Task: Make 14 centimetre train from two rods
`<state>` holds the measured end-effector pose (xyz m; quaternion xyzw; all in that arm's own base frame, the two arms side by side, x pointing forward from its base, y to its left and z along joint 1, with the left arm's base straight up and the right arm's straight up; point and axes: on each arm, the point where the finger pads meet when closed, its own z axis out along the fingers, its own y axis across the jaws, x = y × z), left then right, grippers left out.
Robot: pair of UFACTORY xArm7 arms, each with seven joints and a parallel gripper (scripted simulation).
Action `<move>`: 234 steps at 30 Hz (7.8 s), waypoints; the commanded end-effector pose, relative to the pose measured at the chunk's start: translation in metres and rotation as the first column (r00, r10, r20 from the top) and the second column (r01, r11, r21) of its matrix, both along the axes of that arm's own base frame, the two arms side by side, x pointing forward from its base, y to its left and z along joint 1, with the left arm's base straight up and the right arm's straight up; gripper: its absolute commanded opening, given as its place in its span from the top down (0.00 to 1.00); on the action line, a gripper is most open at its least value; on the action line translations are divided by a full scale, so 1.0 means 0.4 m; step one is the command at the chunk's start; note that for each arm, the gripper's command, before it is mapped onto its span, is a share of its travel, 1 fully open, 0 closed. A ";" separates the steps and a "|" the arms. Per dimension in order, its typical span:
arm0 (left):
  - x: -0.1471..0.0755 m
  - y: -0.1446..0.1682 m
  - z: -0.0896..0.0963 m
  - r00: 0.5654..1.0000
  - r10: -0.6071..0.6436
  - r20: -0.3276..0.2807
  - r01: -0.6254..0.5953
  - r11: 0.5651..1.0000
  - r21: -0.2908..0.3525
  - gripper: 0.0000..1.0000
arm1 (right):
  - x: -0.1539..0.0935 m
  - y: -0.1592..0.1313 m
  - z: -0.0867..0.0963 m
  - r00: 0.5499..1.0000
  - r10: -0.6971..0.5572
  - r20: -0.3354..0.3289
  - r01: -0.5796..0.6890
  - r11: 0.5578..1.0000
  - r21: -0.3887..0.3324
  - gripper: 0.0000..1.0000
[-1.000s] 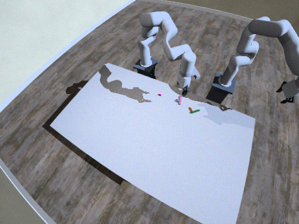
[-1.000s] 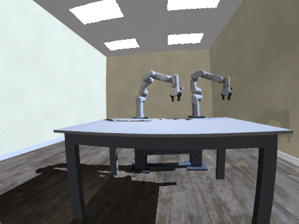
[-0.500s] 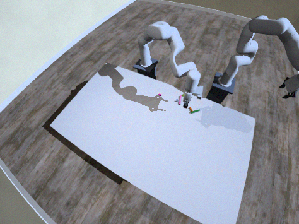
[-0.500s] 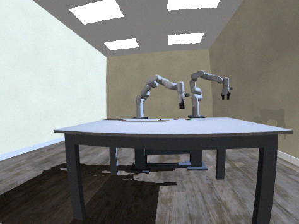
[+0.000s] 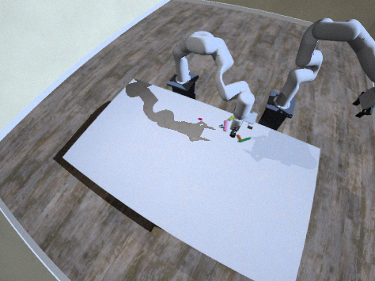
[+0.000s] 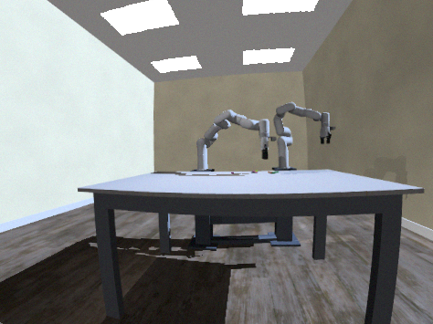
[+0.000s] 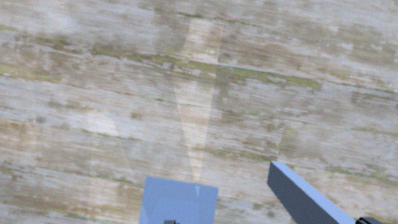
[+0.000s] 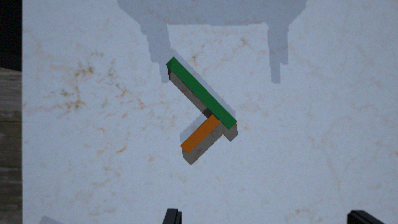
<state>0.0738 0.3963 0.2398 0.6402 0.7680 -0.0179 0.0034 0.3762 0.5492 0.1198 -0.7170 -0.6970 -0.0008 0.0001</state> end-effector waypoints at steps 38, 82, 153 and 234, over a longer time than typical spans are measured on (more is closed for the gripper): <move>-0.197 0.009 0.025 0.986 -0.168 0.018 0.168 0.985 0.032 0.00 | 0.000 -0.003 0.021 1.000 0.031 0.003 -0.031 1.000 0.004 0.00; -0.197 0.009 0.025 0.986 -0.168 0.018 0.168 0.985 0.032 0.00 | -0.103 -0.191 0.257 0.708 0.707 0.005 -0.707 0.708 -0.001 0.00; -0.197 0.009 0.025 0.986 -0.168 0.018 0.168 0.985 0.032 0.00 | -0.103 -0.191 0.257 0.708 0.707 0.005 -0.707 0.708 -0.001 0.00; -0.197 0.009 0.025 0.986 -0.168 0.018 0.168 0.985 0.032 0.00 | 0.003 0.003 0.008 1.000 0.000 0.003 0.000 1.000 0.004 0.00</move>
